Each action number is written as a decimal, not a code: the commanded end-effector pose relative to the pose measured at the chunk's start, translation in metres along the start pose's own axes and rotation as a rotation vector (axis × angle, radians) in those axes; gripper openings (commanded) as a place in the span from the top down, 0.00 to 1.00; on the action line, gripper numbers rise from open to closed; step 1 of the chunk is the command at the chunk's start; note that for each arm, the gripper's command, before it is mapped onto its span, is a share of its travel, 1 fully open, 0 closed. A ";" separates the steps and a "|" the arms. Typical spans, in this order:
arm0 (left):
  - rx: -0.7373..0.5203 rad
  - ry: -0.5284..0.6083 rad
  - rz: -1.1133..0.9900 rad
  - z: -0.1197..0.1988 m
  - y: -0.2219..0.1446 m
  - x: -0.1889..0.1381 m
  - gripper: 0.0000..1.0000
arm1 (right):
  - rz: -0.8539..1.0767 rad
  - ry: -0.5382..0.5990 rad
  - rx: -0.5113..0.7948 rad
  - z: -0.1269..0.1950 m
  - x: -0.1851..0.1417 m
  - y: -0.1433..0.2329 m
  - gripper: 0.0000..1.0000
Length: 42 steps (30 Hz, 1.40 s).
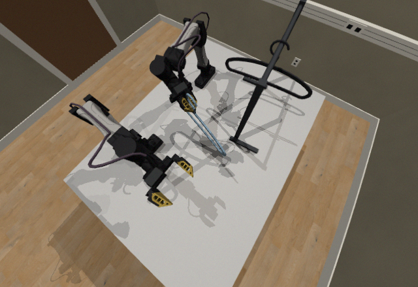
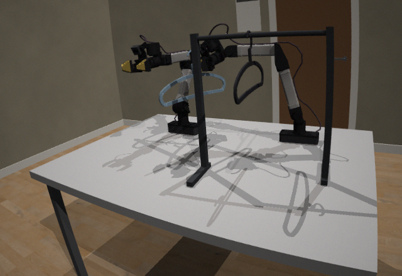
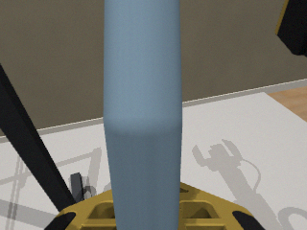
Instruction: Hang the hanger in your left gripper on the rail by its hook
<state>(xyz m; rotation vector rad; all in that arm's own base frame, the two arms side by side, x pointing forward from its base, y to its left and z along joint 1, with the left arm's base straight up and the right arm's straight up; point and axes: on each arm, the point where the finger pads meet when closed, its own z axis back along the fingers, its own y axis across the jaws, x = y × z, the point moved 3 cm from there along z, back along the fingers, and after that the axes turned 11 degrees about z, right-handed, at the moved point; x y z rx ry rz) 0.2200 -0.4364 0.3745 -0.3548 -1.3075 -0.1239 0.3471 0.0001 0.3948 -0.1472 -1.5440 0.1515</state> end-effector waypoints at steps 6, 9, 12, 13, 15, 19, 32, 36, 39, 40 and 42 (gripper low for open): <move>-0.005 -0.012 0.019 0.003 0.001 0.007 1.00 | 0.001 -0.021 -0.005 0.002 0.007 -0.001 0.00; -0.005 -0.012 0.019 0.003 0.001 0.007 1.00 | 0.001 -0.021 -0.005 0.002 0.007 -0.001 0.00; -0.005 -0.012 0.019 0.003 0.001 0.007 1.00 | 0.001 -0.021 -0.005 0.002 0.007 -0.001 0.00; -0.005 -0.012 0.019 0.003 0.001 0.007 1.00 | 0.001 -0.021 -0.005 0.002 0.007 -0.001 0.00; -0.005 -0.012 0.019 0.003 0.001 0.007 1.00 | 0.001 -0.021 -0.005 0.002 0.007 -0.001 0.00; -0.005 -0.012 0.019 0.003 0.001 0.007 1.00 | 0.001 -0.021 -0.005 0.002 0.007 -0.001 0.00; 0.111 0.062 0.057 0.061 0.058 0.001 1.00 | 0.016 0.036 0.222 0.037 0.026 0.059 0.00; 0.128 0.067 0.074 0.085 0.081 0.004 1.00 | 0.023 0.032 0.322 0.060 0.040 0.084 0.00; 0.130 0.071 0.099 0.115 0.109 0.009 1.00 | 0.033 0.013 0.456 0.093 0.056 0.110 0.00; 0.127 0.063 0.122 0.124 0.118 0.015 1.00 | 0.036 0.005 0.498 0.104 0.061 0.117 0.00; 0.147 0.050 0.141 0.133 0.134 0.017 1.00 | 0.041 -0.013 0.581 0.127 0.071 0.128 0.00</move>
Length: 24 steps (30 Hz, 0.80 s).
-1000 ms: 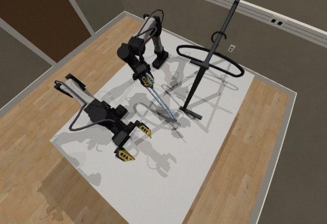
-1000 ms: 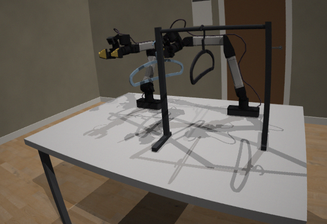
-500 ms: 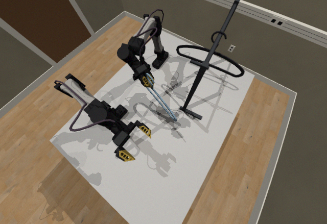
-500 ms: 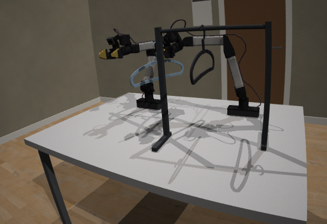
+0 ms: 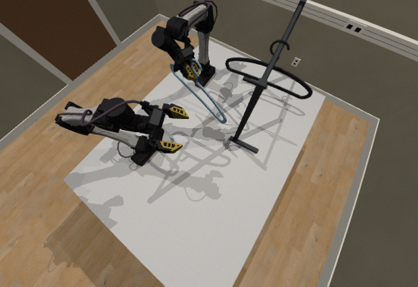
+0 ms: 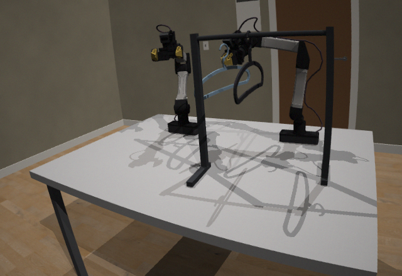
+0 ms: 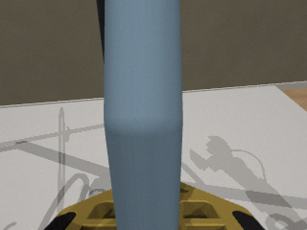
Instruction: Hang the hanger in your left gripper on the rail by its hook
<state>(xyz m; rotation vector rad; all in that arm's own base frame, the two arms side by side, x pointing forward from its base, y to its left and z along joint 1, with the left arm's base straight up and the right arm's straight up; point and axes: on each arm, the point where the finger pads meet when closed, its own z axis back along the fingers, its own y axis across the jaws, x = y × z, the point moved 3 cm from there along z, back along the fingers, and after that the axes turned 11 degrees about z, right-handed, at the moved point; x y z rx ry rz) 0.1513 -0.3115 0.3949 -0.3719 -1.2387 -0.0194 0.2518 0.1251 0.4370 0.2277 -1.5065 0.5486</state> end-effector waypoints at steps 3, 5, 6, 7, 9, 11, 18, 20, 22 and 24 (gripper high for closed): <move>0.171 -0.053 0.039 0.017 0.058 0.006 1.00 | 0.018 0.007 0.199 0.046 0.023 0.049 0.00; 0.230 -0.087 0.016 0.008 0.065 0.004 1.00 | 0.025 -0.015 0.272 0.065 0.032 0.061 0.00; 0.251 -0.103 0.013 0.006 0.069 0.005 1.00 | 0.028 -0.026 0.308 0.074 0.036 0.067 0.00; 0.270 -0.117 0.010 0.004 0.072 0.006 1.00 | 0.030 -0.036 0.343 0.083 0.039 0.072 0.00; 0.270 -0.117 0.010 0.004 0.072 0.006 1.00 | 0.030 -0.036 0.343 0.083 0.039 0.072 0.00; 0.302 -0.138 0.003 0.000 0.078 0.007 1.00 | 0.039 -0.050 0.435 0.108 0.044 0.082 0.00; 0.335 -0.152 -0.011 -0.005 0.082 0.012 1.00 | 0.043 -0.105 0.613 0.156 0.055 0.091 0.00; 0.334 -0.142 -0.017 -0.005 0.082 0.014 1.00 | 0.044 -0.116 0.645 0.165 0.056 0.091 0.00; 0.335 -0.141 -0.020 -0.005 0.081 0.017 1.00 | 0.044 -0.125 0.668 0.172 0.058 0.090 0.00; 0.333 -0.143 -0.014 -0.003 0.082 0.024 1.00 | 0.046 -0.126 0.685 0.175 0.057 0.091 0.00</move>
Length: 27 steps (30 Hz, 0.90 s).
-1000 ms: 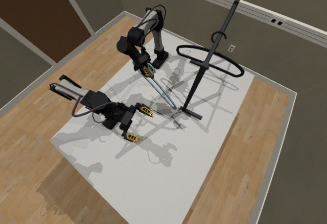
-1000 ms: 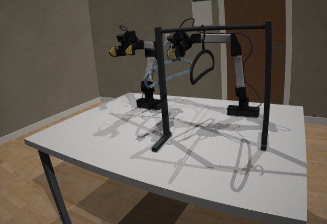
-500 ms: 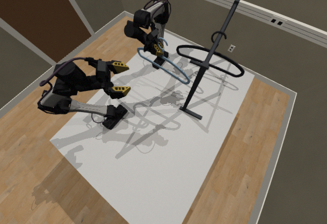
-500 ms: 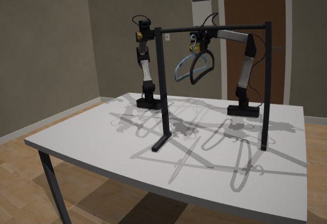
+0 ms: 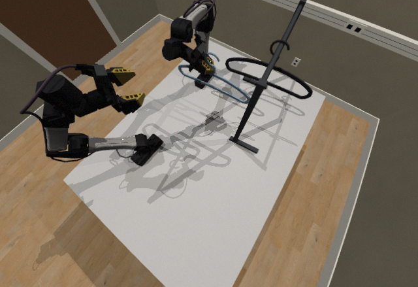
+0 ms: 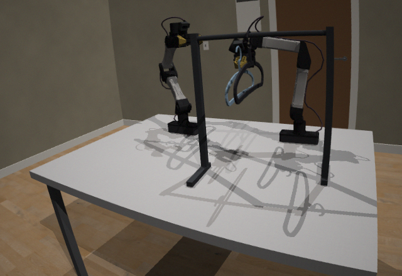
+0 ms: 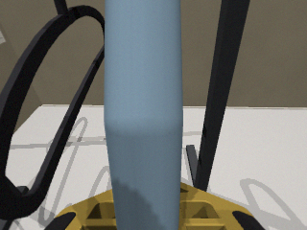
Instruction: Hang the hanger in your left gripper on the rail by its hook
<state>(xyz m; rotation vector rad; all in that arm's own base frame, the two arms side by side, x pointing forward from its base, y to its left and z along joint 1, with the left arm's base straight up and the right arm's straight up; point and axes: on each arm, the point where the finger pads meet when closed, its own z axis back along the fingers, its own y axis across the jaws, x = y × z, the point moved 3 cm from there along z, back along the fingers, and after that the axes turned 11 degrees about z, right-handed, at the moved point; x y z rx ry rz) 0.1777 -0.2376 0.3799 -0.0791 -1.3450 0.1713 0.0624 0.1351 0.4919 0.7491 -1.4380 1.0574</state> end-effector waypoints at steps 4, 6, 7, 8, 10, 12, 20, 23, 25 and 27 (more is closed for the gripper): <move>0.019 -0.016 0.024 0.002 0.003 0.021 1.00 | -0.002 0.027 0.060 0.008 -0.004 0.010 0.00; 0.018 -0.017 0.031 0.002 0.003 0.025 1.00 | -0.001 0.028 0.066 0.009 -0.004 0.011 0.00; 0.018 -0.018 0.036 0.002 0.002 0.026 1.00 | -0.001 0.027 0.068 0.010 -0.004 0.011 0.00; 0.018 -0.018 0.040 0.002 0.002 0.027 1.00 | -0.001 0.028 0.069 0.011 -0.004 0.012 0.00; 0.018 -0.019 0.051 0.002 0.002 0.028 1.00 | -0.001 0.030 0.071 0.011 -0.005 0.012 0.00; 0.017 -0.019 0.051 0.002 0.002 0.028 1.00 | -0.001 0.031 0.072 0.011 -0.005 0.012 0.00; 0.030 -0.054 0.085 0.002 0.007 0.039 1.00 | -0.002 0.034 0.074 0.011 -0.006 0.012 0.00; 0.042 -0.080 0.113 0.000 0.009 0.046 1.00 | -0.002 0.035 0.071 0.011 -0.006 0.012 0.00; 0.062 -0.106 0.134 -0.004 0.015 0.053 1.00 | -0.002 0.035 0.069 0.011 -0.006 0.012 0.00; 0.089 -0.137 0.175 -0.010 0.019 0.064 1.00 | -0.002 0.036 0.068 0.011 -0.006 0.012 0.00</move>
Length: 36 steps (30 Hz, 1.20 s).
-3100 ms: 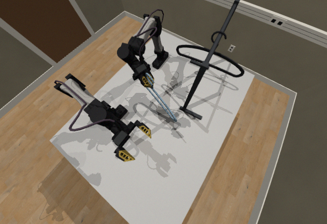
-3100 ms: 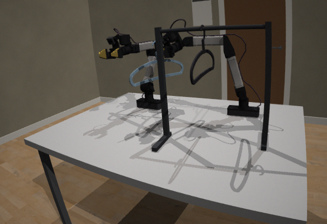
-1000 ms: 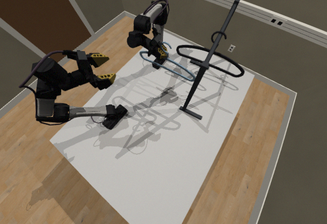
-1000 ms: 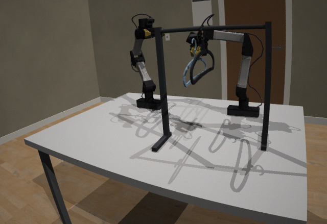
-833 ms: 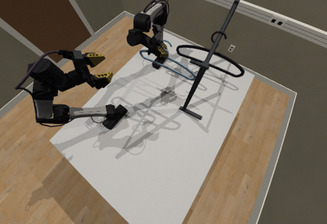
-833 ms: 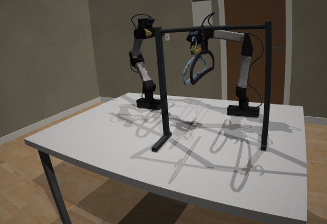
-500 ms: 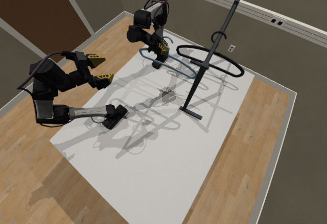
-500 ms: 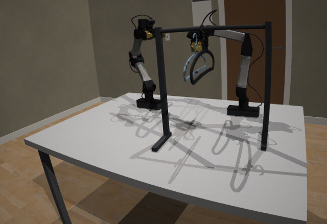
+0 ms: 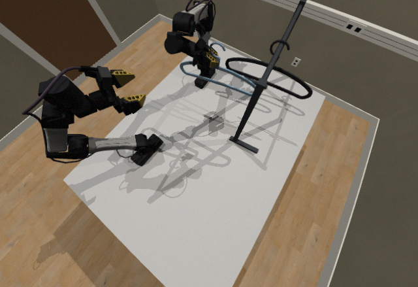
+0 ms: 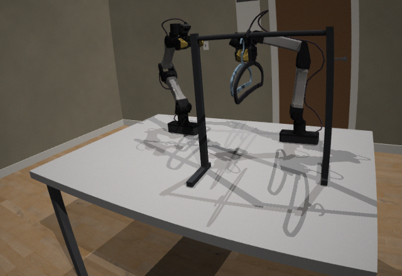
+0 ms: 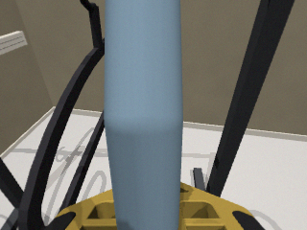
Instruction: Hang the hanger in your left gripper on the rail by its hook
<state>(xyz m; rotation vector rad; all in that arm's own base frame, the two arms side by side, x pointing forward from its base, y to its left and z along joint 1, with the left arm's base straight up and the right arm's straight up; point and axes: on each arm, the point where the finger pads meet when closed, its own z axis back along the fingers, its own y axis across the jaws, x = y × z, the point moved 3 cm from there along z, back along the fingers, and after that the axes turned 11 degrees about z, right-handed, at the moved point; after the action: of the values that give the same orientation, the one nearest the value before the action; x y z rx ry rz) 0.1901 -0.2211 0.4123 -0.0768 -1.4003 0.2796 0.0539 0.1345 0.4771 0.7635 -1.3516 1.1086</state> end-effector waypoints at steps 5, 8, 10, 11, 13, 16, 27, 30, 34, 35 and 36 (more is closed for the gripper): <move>0.035 -0.055 0.124 -0.029 0.002 0.036 1.00 | 0.013 -0.027 0.020 0.008 0.007 0.004 0.00; 0.027 -0.048 0.138 -0.044 -0.005 0.045 1.00 | 0.013 -0.027 0.021 0.008 0.007 0.004 0.00; 0.019 -0.046 0.144 -0.054 -0.008 0.051 1.00 | 0.013 -0.030 0.021 0.008 0.008 0.004 0.00; 0.010 -0.046 0.149 -0.063 -0.011 0.057 1.00 | 0.014 -0.031 0.021 0.008 0.008 0.004 0.00; -0.006 -0.050 0.153 -0.080 -0.015 0.067 1.00 | 0.014 -0.032 0.022 0.008 0.008 0.004 0.00; -0.021 -0.060 0.152 -0.102 -0.020 0.081 1.00 | 0.014 -0.028 0.023 0.008 0.007 0.004 0.00; -0.034 -0.064 0.106 -0.154 -0.030 0.100 1.00 | 0.014 -0.034 0.022 0.008 0.009 0.004 0.00; -0.041 -0.040 0.070 -0.161 -0.034 0.104 1.00 | 0.013 -0.029 0.023 0.008 0.008 0.004 0.00; -0.043 0.020 -0.004 -0.169 -0.038 0.096 1.00 | 0.013 -0.028 0.024 0.008 0.007 0.004 0.00; -0.046 0.036 -0.021 -0.170 -0.039 0.094 1.00 | 0.013 -0.028 0.024 0.008 0.007 0.004 0.00; -0.048 0.046 -0.033 -0.171 -0.040 0.093 1.00 | 0.013 -0.028 0.024 0.008 0.007 0.004 0.00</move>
<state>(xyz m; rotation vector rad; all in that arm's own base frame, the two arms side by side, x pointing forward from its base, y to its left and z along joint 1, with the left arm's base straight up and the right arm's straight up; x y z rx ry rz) 0.3725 -0.2123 0.4791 -0.1056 -1.4019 0.2876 0.0519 0.1352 0.4768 0.7753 -1.3456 1.1198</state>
